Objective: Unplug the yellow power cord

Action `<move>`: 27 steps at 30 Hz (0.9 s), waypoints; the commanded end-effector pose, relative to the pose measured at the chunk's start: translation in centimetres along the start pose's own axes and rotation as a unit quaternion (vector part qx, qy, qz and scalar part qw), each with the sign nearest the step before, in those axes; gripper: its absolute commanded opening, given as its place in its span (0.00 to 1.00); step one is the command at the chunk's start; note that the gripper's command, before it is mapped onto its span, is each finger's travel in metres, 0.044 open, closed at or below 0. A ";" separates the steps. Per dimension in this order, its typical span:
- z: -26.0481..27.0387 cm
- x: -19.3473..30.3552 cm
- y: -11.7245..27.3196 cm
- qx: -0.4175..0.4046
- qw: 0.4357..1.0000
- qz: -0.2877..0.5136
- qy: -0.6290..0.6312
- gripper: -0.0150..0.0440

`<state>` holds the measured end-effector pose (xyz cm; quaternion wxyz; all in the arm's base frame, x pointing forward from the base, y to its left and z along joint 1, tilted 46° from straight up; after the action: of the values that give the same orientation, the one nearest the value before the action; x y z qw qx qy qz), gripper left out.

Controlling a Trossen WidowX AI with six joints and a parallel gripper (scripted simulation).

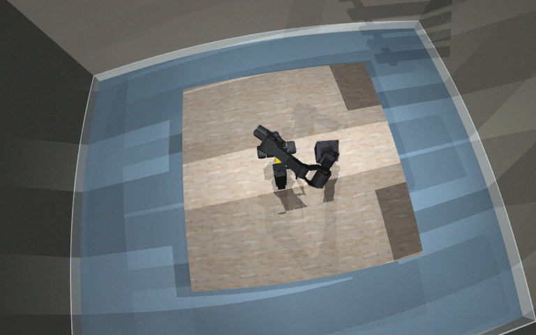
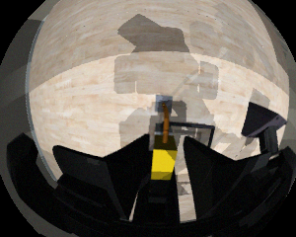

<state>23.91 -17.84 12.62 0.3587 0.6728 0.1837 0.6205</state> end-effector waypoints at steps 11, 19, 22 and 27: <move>-0.1 2.4 -0.1 0.001 1.000 0.004 -0.002 0.53; -0.1 2.5 -0.4 0.001 1.000 0.004 -0.002 0.53; -0.1 2.5 -0.9 0.001 1.000 0.004 -0.002 0.53; -0.1 2.5 -1.3 0.001 1.000 0.004 -0.002 0.53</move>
<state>24.36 -15.48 13.60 0.3568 0.6742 0.1830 0.6202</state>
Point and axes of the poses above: the point midway between the two fingers, 35 mm back from their tips, its own y axis back along the fingers, its own z axis across the jaws, x = y × z, the point moved 8 cm from there along y, back along the fingers, and after that the axes turned 3 degrees about -y, right-handed, at the moved point
